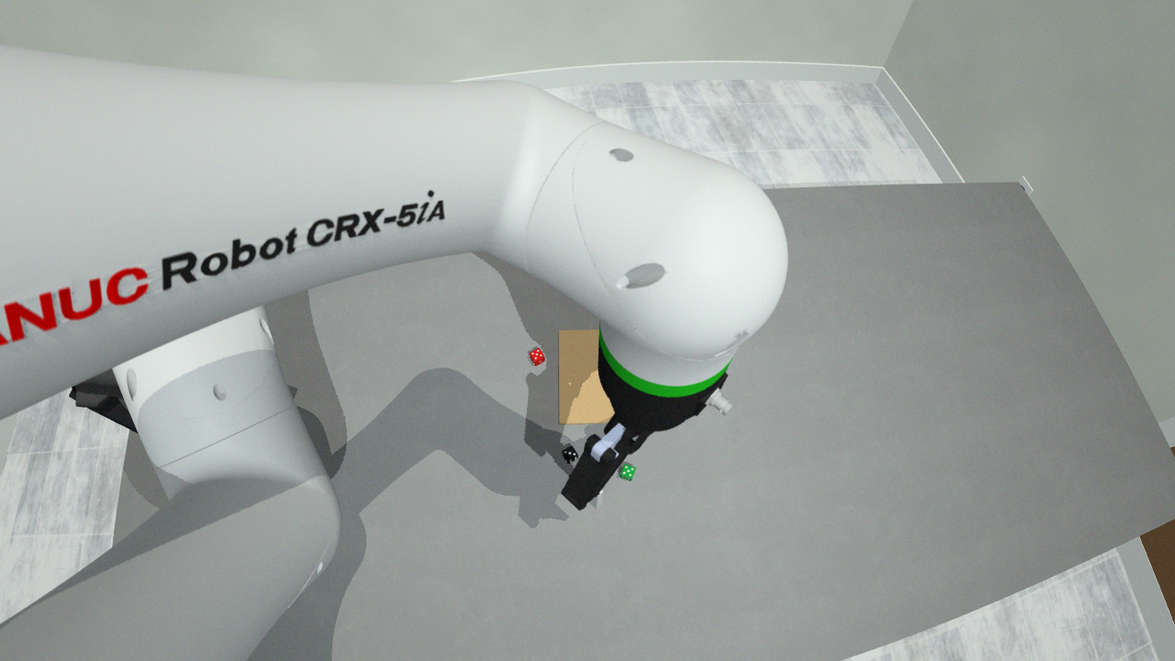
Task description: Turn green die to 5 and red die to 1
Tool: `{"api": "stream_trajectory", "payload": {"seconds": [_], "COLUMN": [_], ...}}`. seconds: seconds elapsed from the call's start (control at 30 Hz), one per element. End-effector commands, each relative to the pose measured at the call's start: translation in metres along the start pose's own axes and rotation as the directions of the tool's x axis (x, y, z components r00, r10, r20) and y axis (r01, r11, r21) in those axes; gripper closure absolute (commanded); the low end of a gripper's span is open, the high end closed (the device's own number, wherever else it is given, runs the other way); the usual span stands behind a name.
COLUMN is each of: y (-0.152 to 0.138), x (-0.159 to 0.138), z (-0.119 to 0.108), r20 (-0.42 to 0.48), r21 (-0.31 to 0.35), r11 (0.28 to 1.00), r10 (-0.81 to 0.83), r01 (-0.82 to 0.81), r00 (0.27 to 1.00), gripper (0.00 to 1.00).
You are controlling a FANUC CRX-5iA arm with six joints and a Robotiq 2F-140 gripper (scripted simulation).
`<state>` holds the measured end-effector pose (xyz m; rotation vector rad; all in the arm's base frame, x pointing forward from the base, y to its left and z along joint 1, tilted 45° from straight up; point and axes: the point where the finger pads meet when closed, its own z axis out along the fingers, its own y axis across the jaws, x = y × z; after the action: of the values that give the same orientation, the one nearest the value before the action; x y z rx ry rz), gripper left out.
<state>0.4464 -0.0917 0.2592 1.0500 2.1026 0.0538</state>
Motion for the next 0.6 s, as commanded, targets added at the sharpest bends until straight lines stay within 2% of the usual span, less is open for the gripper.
{"api": "stream_trajectory", "payload": {"seconds": [0.0, 0.2, 0.43, 0.47, 0.57], "y": [0.001, 0.002, 0.002, 0.002, 0.002], "x": [0.001, 0.003, 0.004, 0.004, 0.004], "z": [0.006, 0.013, 0.017, 0.017, 0.017], "r20": [-0.016, -0.016, -0.016, -0.016, -0.016], "r21": [-0.007, -0.010, -0.012, -0.012, -0.012], "r11": [0.985, 0.938, 0.901, 0.901, 0.901], "r10": [-0.172, -0.346, -0.434, -0.434, -0.434], "r01": [0.172, 0.346, 0.434, 0.434, 0.434], "r00": [0.985, 0.938, 0.901, 0.901, 0.901], "gripper": [0.00, 0.00, 0.00, 0.81, 0.81]}}
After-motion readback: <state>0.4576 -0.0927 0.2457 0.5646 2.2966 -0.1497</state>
